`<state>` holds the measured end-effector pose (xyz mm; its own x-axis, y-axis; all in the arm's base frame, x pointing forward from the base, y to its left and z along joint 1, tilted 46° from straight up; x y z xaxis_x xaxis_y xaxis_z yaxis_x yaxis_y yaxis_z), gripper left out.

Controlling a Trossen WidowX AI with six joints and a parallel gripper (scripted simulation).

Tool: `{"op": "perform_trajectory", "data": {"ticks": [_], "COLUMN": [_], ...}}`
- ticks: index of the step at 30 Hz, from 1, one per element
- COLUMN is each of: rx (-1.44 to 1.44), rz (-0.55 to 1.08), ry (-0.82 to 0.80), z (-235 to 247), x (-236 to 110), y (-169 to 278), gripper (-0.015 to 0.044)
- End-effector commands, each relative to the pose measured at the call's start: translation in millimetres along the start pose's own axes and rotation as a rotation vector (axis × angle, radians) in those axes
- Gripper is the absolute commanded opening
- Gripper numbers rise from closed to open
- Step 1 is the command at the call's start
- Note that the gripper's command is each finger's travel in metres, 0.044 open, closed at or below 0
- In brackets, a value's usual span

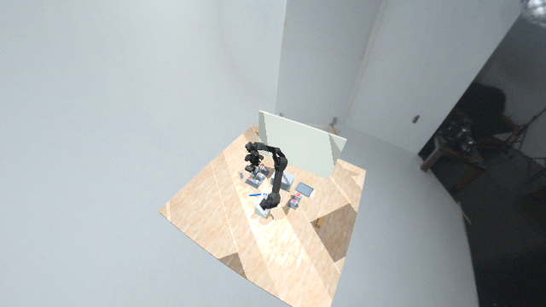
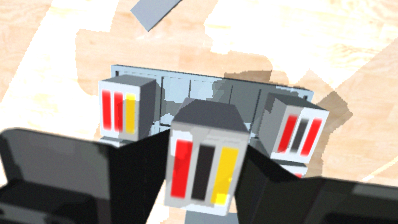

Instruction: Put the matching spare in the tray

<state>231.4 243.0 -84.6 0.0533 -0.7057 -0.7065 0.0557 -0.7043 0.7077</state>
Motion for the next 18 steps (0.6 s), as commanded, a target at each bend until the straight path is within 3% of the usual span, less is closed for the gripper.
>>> {"op": "perform_trajectory", "data": {"ticks": [1, 14, 18], "rx": [0.009, 0.002, 0.004], "rz": [-0.012, -0.002, -0.006], "ry": [0.002, 0.002, 0.002], "z": [-0.4, 0.2, -0.8], "x": [-18.7, -16.0, -31.5], "y": [0.9, 1.5, -0.1], "gripper": [0.0, 0.0, 0.0]}}
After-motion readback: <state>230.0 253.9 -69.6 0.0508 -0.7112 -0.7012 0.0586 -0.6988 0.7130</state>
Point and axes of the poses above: the point midway between the two fingers, 35 mm back from their tips, its own x axis out along the fingers, its own z axis across the jaws, y = z × x, the point moved 7 cm from there along -x, back along the fingers, and after that the axes turned 4 degrees about -x, right-handed, at the moved point
